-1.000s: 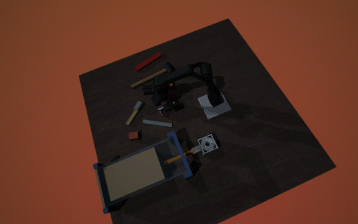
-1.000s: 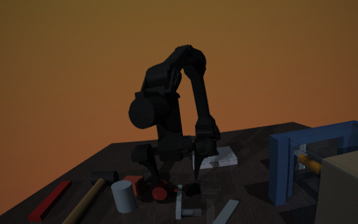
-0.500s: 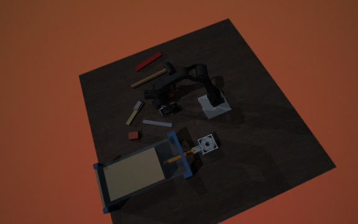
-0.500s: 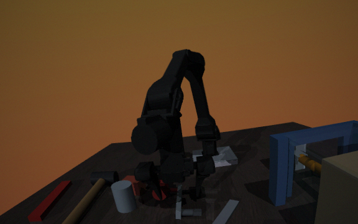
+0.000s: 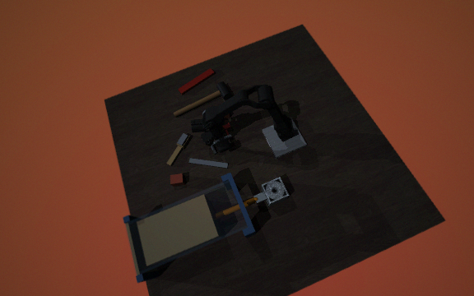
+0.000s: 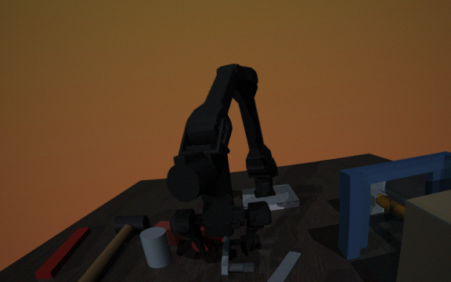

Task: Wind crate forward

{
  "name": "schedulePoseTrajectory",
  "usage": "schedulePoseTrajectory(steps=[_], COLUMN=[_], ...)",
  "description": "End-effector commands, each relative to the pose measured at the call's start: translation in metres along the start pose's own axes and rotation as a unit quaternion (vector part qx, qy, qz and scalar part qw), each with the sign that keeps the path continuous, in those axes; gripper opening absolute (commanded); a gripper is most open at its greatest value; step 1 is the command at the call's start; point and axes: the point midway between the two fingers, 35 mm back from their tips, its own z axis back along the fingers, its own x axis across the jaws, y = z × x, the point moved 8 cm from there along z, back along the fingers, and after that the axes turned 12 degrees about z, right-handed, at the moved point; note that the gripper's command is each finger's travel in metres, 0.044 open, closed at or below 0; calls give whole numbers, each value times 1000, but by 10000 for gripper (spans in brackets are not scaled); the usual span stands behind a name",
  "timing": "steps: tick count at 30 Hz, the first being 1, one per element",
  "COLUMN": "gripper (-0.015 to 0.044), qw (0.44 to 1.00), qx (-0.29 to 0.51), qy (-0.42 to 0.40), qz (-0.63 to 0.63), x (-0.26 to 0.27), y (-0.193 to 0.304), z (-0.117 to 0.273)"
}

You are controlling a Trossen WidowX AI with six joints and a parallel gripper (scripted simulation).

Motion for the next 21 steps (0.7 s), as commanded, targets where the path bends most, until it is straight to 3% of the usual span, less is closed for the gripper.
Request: schedulePoseTrajectory(steps=[1,21], gripper=[400,267], qw=[1000,1000], qx=[0,0], qy=[0,0], qz=[0,0], x=[0,0], y=[0,0], z=[1,1])
